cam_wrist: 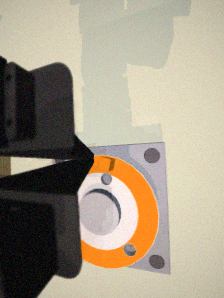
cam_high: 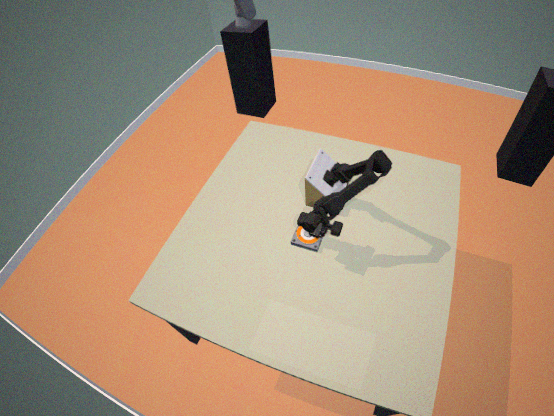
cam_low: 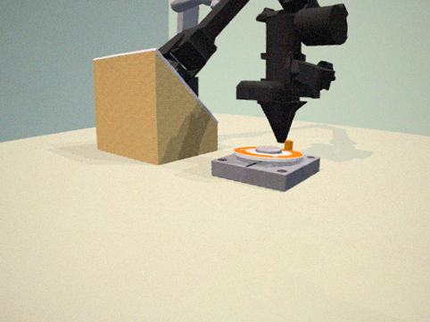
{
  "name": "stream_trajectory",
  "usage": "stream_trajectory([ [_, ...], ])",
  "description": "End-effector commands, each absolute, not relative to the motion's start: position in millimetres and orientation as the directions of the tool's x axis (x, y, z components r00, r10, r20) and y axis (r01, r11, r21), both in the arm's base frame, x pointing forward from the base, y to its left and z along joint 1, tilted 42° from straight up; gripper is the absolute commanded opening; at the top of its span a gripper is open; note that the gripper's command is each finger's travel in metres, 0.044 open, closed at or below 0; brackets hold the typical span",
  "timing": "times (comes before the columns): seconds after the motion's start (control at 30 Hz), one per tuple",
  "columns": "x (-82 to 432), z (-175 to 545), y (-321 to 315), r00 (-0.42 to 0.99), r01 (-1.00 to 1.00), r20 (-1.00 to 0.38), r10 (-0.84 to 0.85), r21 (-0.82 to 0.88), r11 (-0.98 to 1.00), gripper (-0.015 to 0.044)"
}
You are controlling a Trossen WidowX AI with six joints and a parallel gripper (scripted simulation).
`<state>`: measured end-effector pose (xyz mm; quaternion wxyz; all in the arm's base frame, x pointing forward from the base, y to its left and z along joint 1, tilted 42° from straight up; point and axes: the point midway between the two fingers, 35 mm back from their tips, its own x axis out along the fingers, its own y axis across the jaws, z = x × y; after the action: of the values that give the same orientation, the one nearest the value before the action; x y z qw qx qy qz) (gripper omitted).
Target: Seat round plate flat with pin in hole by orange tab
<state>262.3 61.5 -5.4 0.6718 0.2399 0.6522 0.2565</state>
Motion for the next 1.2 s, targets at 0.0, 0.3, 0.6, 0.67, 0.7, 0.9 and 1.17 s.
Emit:
stream_trajectory([
  [0.0,266.4,-5.6,62.8,0.018,-0.029,-0.750,0.661,0.660,0.750,0.0000],
  [0.3,278.1,-5.2,63.2,0.019,-0.030,-0.750,0.661,0.660,0.750,0.0000],
  [0.6,286.3,-6.1,61.9,0.019,-0.030,-0.750,0.661,0.660,0.750,0.0000],
  [0.67,287.6,-6.2,61.6,0.019,-0.030,-0.750,0.661,0.660,0.750,0.0000],
  [0.7,288.3,-6.5,61.4,0.019,-0.030,-0.750,0.661,0.660,0.750,0.0000],
  [0.9,294.1,-8.3,59.0,0.019,-0.030,-0.750,0.661,0.660,0.750,0.0000],
  [1.17,302.6,-12.0,54.5,0.020,-0.031,-0.750,0.661,0.660,0.751,0.0000],
])
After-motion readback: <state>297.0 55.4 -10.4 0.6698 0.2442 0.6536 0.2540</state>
